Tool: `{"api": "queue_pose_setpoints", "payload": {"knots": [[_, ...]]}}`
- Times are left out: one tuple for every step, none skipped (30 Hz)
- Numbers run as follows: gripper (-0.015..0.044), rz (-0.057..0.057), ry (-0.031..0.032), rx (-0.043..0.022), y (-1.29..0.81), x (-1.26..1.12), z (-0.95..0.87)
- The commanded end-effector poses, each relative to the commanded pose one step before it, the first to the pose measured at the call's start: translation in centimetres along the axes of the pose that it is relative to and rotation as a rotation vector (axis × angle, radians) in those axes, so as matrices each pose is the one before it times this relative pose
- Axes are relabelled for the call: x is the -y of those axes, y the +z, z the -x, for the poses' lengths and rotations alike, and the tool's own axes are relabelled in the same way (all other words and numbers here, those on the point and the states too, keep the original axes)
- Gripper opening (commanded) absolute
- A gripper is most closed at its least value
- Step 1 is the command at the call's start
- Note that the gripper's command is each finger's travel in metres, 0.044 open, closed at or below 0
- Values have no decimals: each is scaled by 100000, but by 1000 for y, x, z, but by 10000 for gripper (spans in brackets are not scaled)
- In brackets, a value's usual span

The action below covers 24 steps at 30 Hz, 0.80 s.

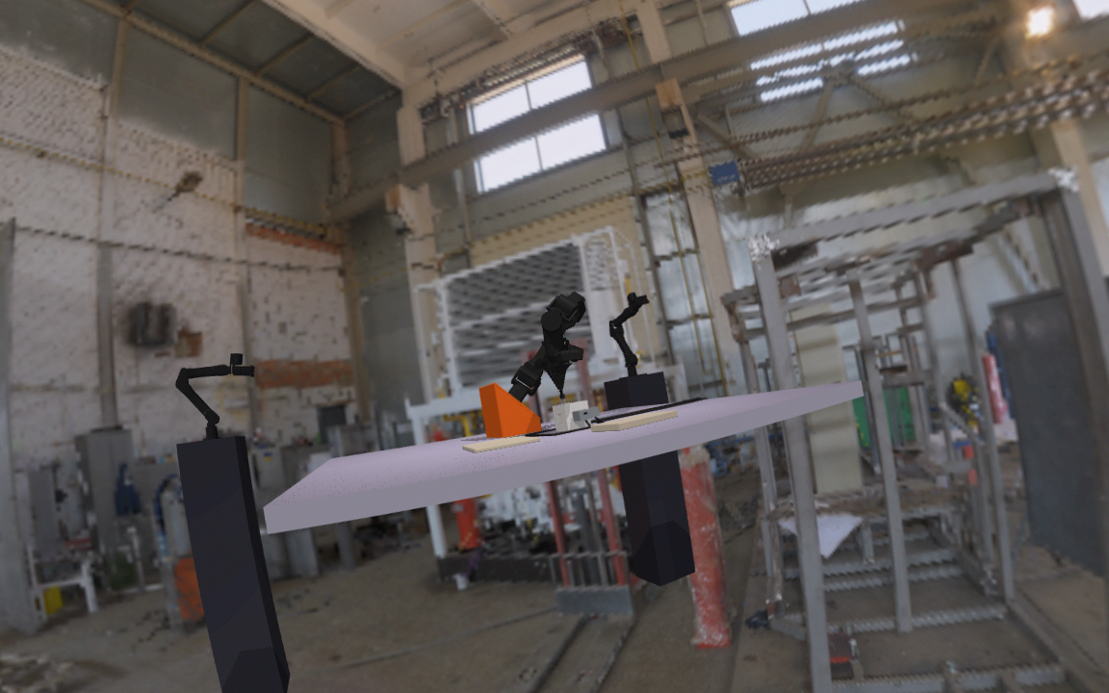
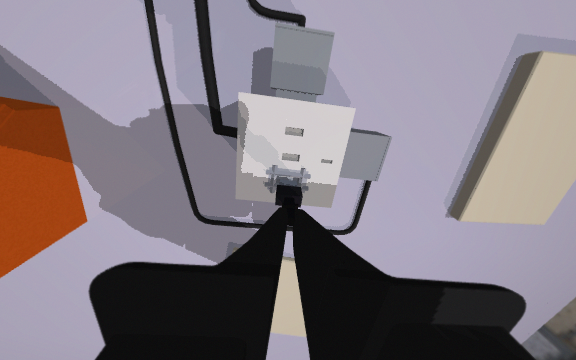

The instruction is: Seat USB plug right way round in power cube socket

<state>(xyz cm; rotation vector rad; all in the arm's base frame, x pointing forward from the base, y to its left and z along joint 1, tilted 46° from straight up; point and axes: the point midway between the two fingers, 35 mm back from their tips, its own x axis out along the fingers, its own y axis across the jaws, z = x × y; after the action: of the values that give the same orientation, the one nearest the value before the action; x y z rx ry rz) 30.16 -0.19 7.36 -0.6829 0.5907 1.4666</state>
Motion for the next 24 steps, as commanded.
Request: {"api": "queue_pose_setpoints", "payload": {"knots": [[0, -80, -88, -432, -24, 3, -34], [0, 0, 0, 0, 1, 0, -12], [0, 0, 0, 0, 1, 0, -12], [0, 0, 0, 0, 1, 0, -12], [0, 0, 0, 0, 1, 0, -12], [0, 0, 0, 0, 1, 0, -12], [0, 0, 0, 0, 1, 0, -12], [0, 0, 0, 0, 1, 0, -12], [0, 0, 0, 0, 1, 0, -12], [0, 0, 0, 0, 1, 0, -12], [0, 0, 0, 0, 1, 0, -12], [0, 0, 0, 0, 1, 0, -12], [0, 0, 0, 0, 1, 0, -12], [0, 0, 0, 0, 1, 0, -12], [0, 0, 0, 0, 1, 0, -12], [0, 0, 0, 0, 1, 0, -12], [0, 0, 0, 0, 1, 0, -12], [0, 0, 0, 0, 1, 0, -12], [0, 0, 0, 0, 1, 0, -12], [0, 0, 0, 0, 1, 0, -12], [0, 0, 0, 0, 1, 0, -12], [0, 0, 0, 0, 1, 0, -12], [0, 0, 0, 0, 1, 0, -12], [0, 0, 0, 0, 1, 0, -12]]}}
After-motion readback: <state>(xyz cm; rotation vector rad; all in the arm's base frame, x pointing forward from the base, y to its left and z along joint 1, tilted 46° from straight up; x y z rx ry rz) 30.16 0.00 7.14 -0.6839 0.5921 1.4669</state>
